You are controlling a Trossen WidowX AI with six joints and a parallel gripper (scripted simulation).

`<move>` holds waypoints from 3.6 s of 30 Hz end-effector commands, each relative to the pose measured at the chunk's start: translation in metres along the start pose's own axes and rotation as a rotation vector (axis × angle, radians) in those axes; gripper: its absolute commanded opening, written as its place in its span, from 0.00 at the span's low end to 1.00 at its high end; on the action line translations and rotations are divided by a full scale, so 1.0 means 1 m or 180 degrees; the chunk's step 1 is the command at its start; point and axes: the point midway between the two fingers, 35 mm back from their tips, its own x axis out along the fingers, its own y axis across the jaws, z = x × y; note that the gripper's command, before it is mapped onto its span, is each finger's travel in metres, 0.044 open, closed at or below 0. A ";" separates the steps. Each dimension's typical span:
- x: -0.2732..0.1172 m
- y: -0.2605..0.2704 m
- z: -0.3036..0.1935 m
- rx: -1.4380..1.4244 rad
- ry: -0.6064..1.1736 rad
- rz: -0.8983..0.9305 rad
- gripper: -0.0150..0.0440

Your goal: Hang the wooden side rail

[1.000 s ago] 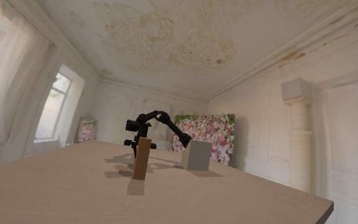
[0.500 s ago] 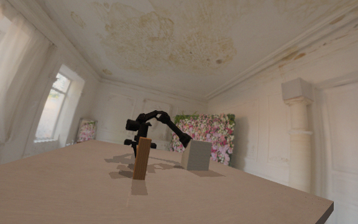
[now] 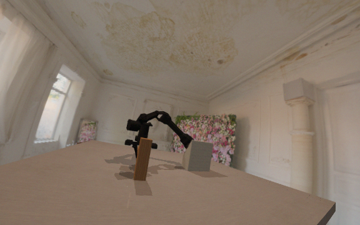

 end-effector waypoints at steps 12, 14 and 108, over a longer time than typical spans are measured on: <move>-0.009 0.002 -0.002 0.0019 0.0016 0.0058 0.25; -0.009 0.002 -0.002 0.0019 0.0016 0.0058 0.25; -0.006 -0.004 -0.012 0.0018 0.0017 0.0058 0.25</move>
